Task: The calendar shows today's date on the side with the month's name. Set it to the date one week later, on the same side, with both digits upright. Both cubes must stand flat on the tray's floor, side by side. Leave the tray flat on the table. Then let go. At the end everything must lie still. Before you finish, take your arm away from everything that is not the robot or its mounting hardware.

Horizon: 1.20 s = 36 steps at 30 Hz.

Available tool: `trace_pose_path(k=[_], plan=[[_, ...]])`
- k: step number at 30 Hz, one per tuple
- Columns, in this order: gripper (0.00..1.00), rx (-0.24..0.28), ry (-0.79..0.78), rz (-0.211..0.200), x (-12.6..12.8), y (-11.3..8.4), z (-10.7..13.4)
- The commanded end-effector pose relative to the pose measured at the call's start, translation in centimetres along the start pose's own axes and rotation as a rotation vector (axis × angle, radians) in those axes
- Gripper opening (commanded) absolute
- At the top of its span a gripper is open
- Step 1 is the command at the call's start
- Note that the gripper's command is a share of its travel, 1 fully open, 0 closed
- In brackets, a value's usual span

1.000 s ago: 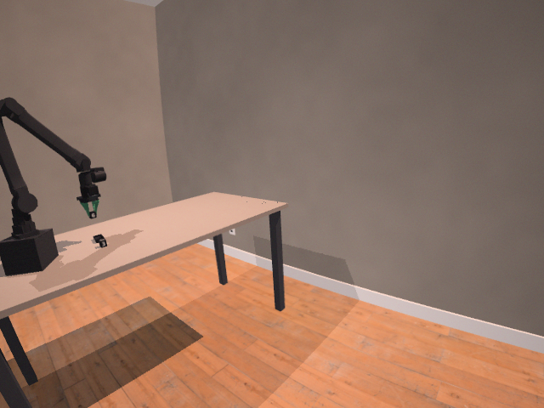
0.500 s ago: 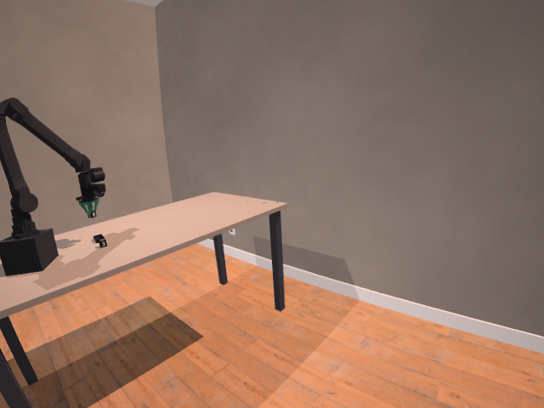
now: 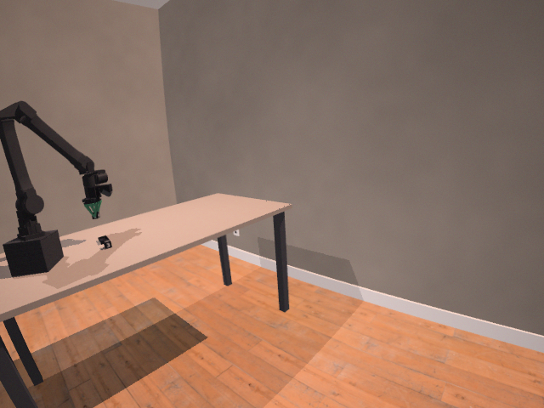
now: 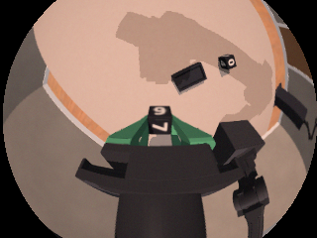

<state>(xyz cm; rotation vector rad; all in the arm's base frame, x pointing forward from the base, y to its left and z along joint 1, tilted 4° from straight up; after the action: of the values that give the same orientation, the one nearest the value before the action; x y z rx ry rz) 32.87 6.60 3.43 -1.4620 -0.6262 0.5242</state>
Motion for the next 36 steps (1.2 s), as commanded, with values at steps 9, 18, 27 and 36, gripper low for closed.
trace_pose_path(k=[9, 18, 27, 36], plan=[[0.25, -0.037, -0.438, -0.048, 4.4, -1.0, 0.1], [0.25, -0.036, -0.548, -0.043, 4.8, -0.9, 0.4], [0.25, -0.04, -0.54, -0.046, 4.7, -1.0, 0.2], [0.25, -0.017, -0.537, -0.022, 3.3, 0.7, 0.9]])
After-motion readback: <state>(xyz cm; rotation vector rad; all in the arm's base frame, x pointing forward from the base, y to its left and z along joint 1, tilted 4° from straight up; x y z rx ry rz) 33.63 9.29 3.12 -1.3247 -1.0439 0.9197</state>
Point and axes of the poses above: the point where the finger pads meet when closed, its own y axis out along the fingers, its own x axis across the jaws, z = x × y, the point moved 2 cm from there along -y, back along the fingers, and after that the axes turned 1 degree about y, right-handed, at the moved point
